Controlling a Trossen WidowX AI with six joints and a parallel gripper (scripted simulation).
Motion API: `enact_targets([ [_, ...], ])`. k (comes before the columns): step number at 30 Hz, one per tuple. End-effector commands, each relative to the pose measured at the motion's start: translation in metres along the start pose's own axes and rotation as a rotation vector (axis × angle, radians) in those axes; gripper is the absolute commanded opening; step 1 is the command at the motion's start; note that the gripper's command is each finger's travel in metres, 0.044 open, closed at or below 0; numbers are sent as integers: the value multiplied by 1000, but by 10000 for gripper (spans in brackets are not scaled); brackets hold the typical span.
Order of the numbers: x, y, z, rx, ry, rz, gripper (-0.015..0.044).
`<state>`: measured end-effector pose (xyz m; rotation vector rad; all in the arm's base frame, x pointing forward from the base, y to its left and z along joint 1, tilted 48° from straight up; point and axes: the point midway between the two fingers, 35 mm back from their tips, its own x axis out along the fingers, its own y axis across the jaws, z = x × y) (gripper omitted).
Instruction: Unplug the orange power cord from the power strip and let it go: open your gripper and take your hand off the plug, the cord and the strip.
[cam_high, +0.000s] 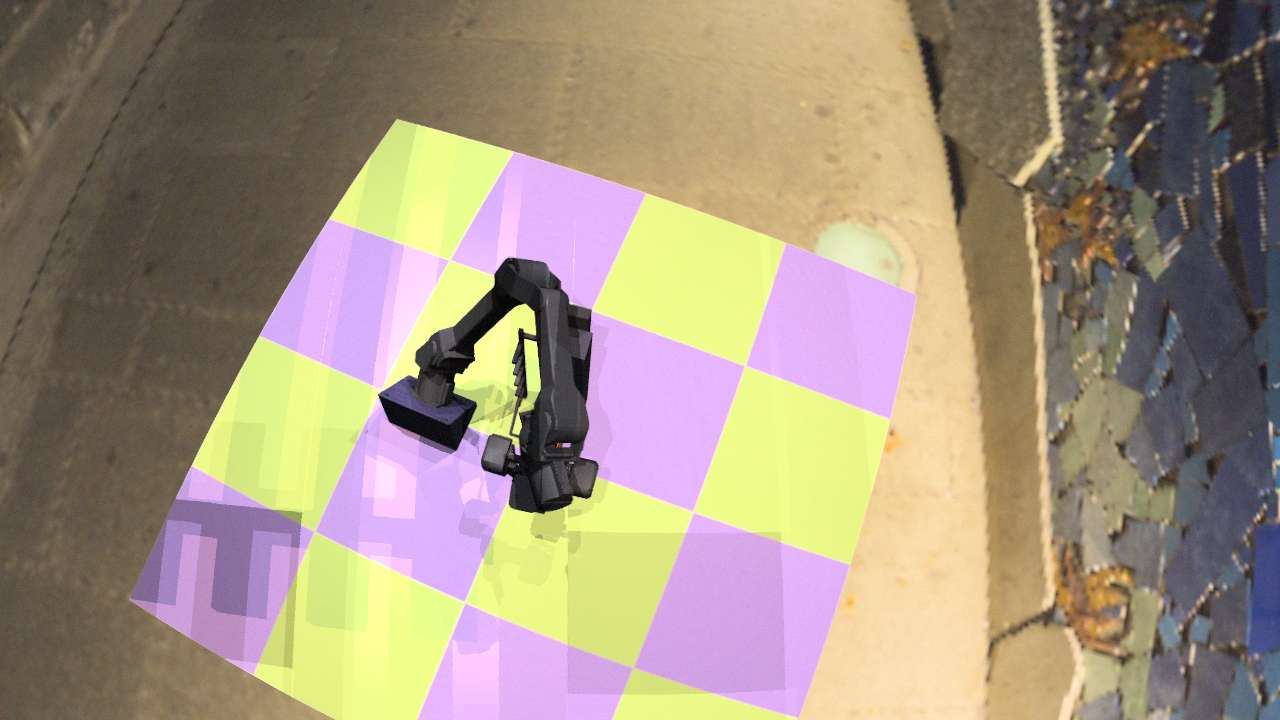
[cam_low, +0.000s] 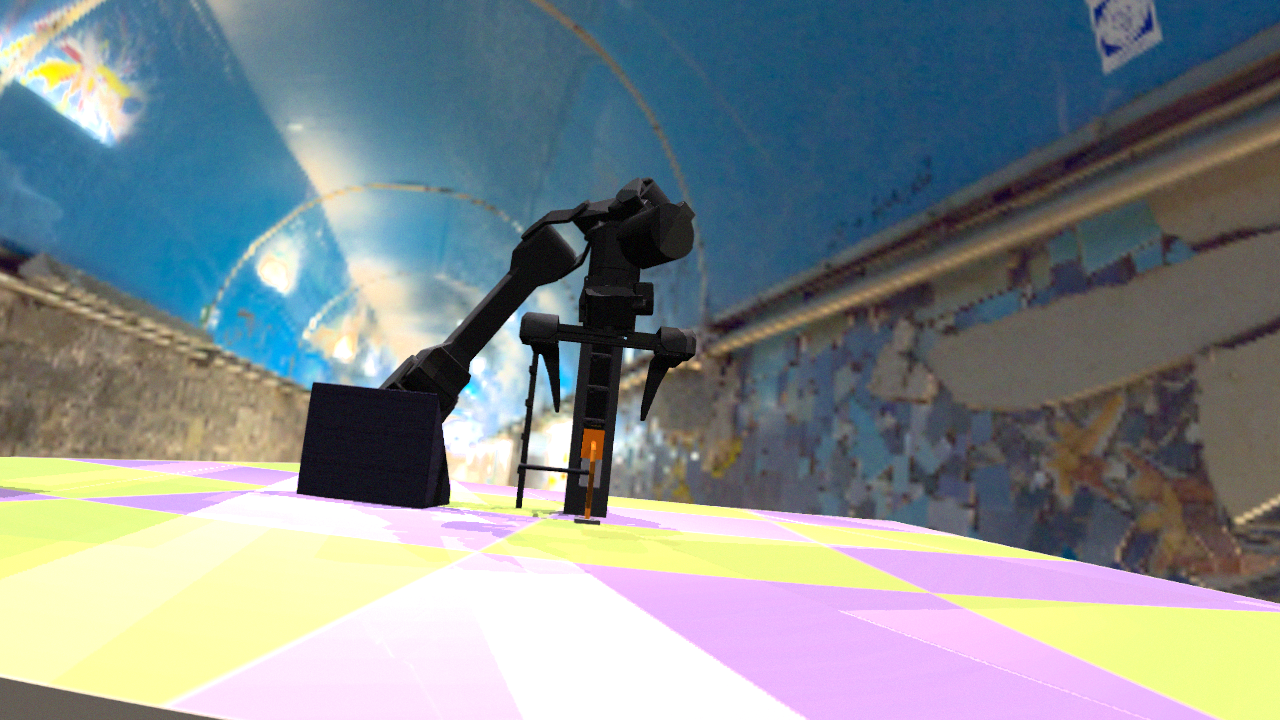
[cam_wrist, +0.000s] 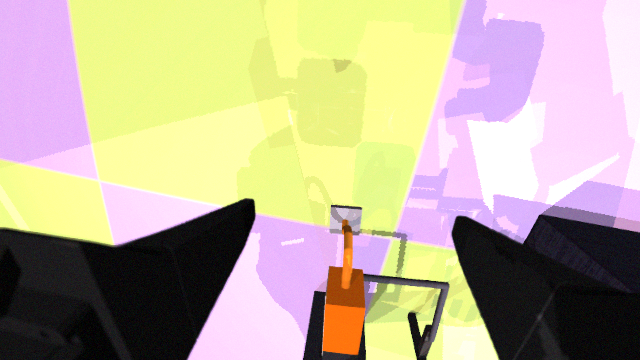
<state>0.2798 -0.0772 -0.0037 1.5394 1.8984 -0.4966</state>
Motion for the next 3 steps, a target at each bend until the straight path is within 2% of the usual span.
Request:
enact_targets([
  [1,-1,-1,0,-2,-1,-3,440],
  [3,-1,-1,0,-2,-1,-3,440],
])
